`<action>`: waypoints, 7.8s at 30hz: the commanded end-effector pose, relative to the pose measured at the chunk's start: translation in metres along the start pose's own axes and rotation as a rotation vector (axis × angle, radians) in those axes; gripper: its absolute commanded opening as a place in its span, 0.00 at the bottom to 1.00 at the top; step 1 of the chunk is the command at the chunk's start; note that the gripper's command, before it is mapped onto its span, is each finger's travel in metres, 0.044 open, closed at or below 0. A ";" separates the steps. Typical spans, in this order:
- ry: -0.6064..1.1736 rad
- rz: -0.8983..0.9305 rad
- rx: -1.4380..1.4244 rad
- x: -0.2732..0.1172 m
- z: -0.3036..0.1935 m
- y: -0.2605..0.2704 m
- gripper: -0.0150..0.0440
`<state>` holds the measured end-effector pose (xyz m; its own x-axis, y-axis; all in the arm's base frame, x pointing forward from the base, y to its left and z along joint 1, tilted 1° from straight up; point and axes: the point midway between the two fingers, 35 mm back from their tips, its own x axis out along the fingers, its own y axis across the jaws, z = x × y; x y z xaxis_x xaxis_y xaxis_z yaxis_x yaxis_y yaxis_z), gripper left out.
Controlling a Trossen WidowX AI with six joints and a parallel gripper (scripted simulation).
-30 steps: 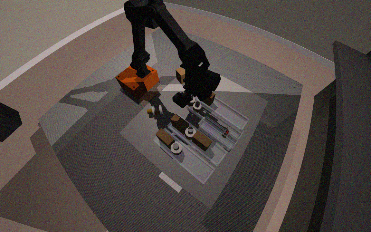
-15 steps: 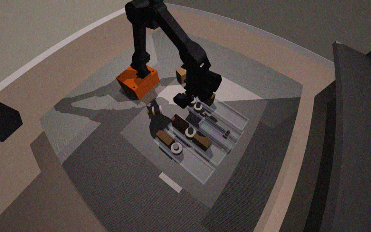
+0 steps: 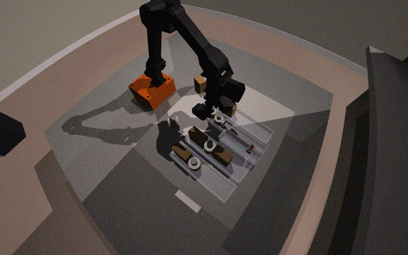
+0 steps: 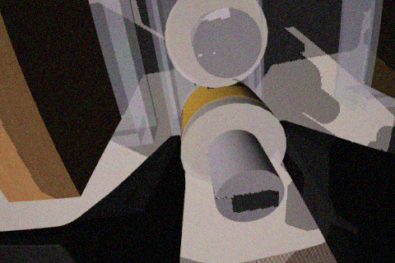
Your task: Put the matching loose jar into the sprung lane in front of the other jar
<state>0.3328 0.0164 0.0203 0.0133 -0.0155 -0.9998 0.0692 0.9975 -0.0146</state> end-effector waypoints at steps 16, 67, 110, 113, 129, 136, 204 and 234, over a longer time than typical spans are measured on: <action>-0.031 0.003 -0.004 -0.006 0.015 0.001 0.25; -0.031 0.003 -0.004 -0.003 0.016 0.001 0.25; -0.031 0.003 -0.004 -0.001 0.020 0.001 0.25; -0.031 0.003 -0.004 0.000 0.020 0.001 0.25; -0.031 0.003 -0.004 0.006 0.020 0.001 0.25; -0.031 0.003 -0.004 0.008 0.020 0.001 0.25; -0.030 0.003 -0.004 0.024 0.014 0.001 0.25; -0.030 0.003 -0.004 0.025 0.007 0.000 0.25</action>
<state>0.3405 0.0158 -0.0045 0.0438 -0.0139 -0.9989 0.0674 0.9977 -0.0109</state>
